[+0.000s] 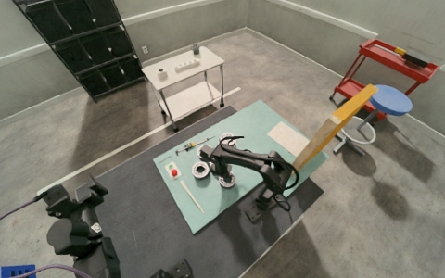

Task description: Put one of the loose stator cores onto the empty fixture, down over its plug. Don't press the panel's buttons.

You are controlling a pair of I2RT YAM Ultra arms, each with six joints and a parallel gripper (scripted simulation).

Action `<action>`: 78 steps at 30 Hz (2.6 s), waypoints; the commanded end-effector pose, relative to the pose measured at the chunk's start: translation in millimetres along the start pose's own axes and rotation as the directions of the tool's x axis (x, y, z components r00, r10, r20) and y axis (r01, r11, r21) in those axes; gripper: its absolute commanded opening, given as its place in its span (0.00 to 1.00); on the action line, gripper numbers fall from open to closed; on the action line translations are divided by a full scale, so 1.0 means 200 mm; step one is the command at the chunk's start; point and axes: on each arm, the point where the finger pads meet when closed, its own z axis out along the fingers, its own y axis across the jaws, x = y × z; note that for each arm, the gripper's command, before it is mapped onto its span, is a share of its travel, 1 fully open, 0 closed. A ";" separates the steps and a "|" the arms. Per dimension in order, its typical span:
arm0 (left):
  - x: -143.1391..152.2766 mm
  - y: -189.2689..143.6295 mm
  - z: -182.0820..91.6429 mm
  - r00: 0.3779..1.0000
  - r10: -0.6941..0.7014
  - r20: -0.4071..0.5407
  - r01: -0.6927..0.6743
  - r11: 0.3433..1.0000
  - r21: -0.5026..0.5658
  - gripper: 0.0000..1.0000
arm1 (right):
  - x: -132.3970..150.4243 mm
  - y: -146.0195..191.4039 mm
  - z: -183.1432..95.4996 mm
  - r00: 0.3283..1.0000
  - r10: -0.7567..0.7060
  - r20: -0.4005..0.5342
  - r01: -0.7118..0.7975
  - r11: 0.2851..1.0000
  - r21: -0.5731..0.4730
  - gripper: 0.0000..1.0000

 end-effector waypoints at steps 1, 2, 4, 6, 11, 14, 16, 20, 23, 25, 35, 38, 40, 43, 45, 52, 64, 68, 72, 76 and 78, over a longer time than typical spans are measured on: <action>-0.16 0.00 -0.03 0.997 -0.006 0.082 0.006 1.000 0.003 1.00 | -0.02 0.05 -0.01 1.000 0.004 0.020 -0.002 0.998 -0.058 0.37; -0.16 0.00 -0.03 0.997 -0.006 0.082 0.006 1.000 0.003 1.00 | -0.02 0.04 -0.01 1.000 0.005 0.023 -0.003 0.998 -0.065 0.37; -0.16 0.00 -0.03 0.997 -0.006 0.082 0.006 1.000 0.003 1.00 | -0.02 0.03 0.06 1.000 0.009 0.010 -0.009 1.000 -0.030 0.37; -0.16 0.00 -0.03 0.997 -0.006 0.082 0.006 1.000 0.003 1.00 | -0.01 0.03 0.09 1.000 0.012 0.004 -0.012 1.000 -0.019 0.37; -0.16 0.00 -0.03 0.997 -0.006 0.082 0.006 1.000 0.003 1.00 | -0.02 0.03 0.13 1.000 0.016 0.003 -0.016 1.000 -0.023 0.37; -0.16 0.00 -0.03 0.997 -0.006 0.082 0.006 1.000 0.003 1.00 | -0.02 0.03 0.15 1.000 0.020 0.004 -0.019 1.000 -0.025 0.37; -0.16 0.00 -0.03 0.997 -0.006 0.082 0.006 1.000 0.003 1.00 | -0.02 0.03 0.11 1.000 0.018 0.007 -0.018 0.999 -0.030 0.37; -0.16 0.00 -0.03 0.997 -0.006 0.082 0.006 1.000 0.003 1.00 | -0.03 0.02 0.19 1.000 0.020 0.003 -0.020 1.000 -0.019 0.37; -0.16 0.00 -0.03 0.997 -0.006 0.082 0.006 1.000 0.003 1.00 | -0.04 0.05 0.11 1.000 0.026 0.015 -0.026 0.998 -0.052 0.37; -0.16 0.00 -0.03 0.997 -0.006 0.082 0.006 1.000 0.003 1.00 | -0.02 0.12 0.06 1.000 0.000 0.027 0.003 0.995 -0.096 0.00; -0.16 0.00 -0.03 0.997 -0.006 0.082 0.006 1.000 0.003 1.00 | -0.02 0.08 0.10 1.000 -0.003 0.029 0.005 0.998 -0.067 0.00; -0.16 0.00 -0.03 0.997 -0.006 0.082 0.006 1.000 0.003 1.00 | -0.02 0.08 0.10 1.000 -0.003 0.029 0.005 0.998 -0.067 0.00; -0.16 0.00 -0.03 0.997 -0.006 0.082 0.006 1.000 0.003 1.00 | -0.02 0.08 0.10 1.000 -0.003 0.029 0.005 0.998 -0.067 0.00; -0.16 0.00 -0.03 0.997 -0.006 0.082 0.006 1.000 0.003 1.00 | -0.01 0.05 0.02 1.000 -0.004 0.026 0.005 0.998 -0.055 0.00; -0.16 0.00 -0.03 0.997 -0.006 0.082 0.006 1.000 0.003 1.00 | -0.01 0.04 0.00 1.000 -0.004 0.025 0.005 0.999 -0.053 0.00; -0.16 0.00 -0.03 0.997 -0.006 0.082 0.006 1.000 0.003 1.00 | -0.02 0.01 -0.04 1.000 0.008 0.019 -0.007 1.000 -0.026 0.00; -0.16 0.00 -0.03 0.997 -0.006 0.082 0.006 1.000 0.003 1.00 | -0.04 0.01 -0.19 0.999 0.018 0.027 -0.017 0.999 -0.037 0.00; -0.16 0.00 -0.03 0.997 -0.006 0.082 0.006 1.000 0.003 1.00 | -0.05 0.03 -0.19 0.999 0.018 0.031 -0.017 0.998 -0.053 0.00; -0.16 0.00 -0.03 0.997 -0.006 0.082 0.006 1.000 0.003 1.00 | -0.04 -0.01 -0.24 0.999 0.018 0.029 -0.017 0.999 -0.036 0.00; -0.16 0.00 -0.03 0.997 -0.006 0.082 0.006 1.000 0.003 1.00 | -0.04 -0.01 -0.27 0.999 0.017 0.031 -0.016 0.999 -0.039 0.00; -0.16 0.00 -0.03 0.997 -0.006 0.082 0.006 1.000 0.003 1.00 | -0.04 0.00 -0.28 0.999 0.017 0.033 -0.016 0.999 -0.043 0.00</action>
